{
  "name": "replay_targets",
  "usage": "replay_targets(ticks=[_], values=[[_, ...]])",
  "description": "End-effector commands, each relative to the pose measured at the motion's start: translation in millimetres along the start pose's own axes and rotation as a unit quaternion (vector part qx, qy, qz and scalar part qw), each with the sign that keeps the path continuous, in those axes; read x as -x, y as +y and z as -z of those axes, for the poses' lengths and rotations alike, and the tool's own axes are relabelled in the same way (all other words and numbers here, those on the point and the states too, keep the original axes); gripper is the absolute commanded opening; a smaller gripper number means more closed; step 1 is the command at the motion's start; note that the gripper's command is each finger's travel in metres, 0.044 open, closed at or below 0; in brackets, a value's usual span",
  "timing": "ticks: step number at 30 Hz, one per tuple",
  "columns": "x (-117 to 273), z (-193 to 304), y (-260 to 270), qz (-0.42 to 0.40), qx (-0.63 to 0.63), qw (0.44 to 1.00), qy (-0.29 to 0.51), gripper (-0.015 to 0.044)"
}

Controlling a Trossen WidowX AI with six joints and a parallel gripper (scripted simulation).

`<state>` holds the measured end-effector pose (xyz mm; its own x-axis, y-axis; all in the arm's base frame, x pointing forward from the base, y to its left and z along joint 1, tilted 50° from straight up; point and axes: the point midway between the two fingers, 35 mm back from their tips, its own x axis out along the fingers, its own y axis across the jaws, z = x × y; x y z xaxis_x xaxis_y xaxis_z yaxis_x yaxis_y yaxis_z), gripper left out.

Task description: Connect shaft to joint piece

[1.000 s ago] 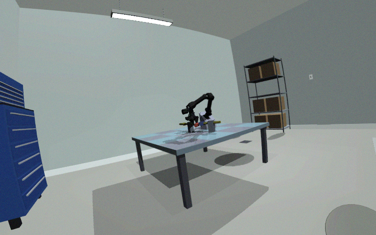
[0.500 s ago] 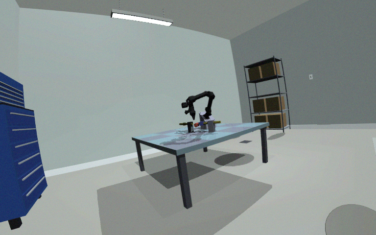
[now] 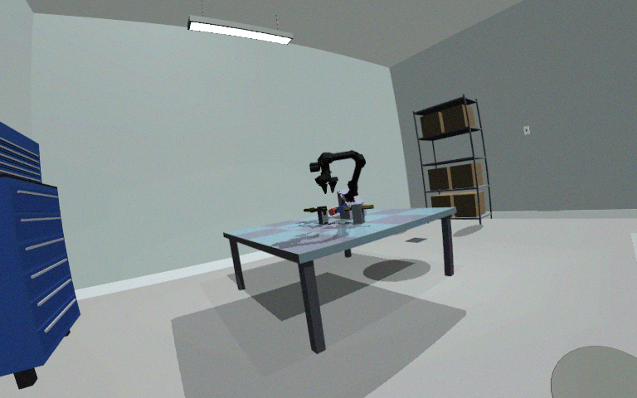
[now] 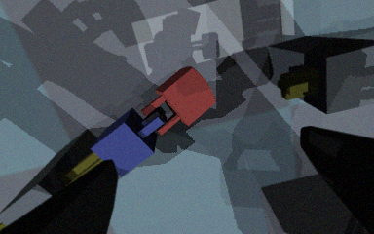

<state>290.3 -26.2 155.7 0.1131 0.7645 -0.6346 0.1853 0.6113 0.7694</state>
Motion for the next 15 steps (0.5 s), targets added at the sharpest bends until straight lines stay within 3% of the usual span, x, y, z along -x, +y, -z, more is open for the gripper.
replay_targets(ticks=[1,6,11,15], values=[[10,4,1,0.01,0.042,0.999,0.0,0.044],[8,2,-1,0.01,0.042,0.999,0.0,0.044],[-35,-19,-45,0.01,0.043,0.999,-0.001,0.044],[-37,-19,-46,0.01,0.043,0.999,-0.001,0.044]])
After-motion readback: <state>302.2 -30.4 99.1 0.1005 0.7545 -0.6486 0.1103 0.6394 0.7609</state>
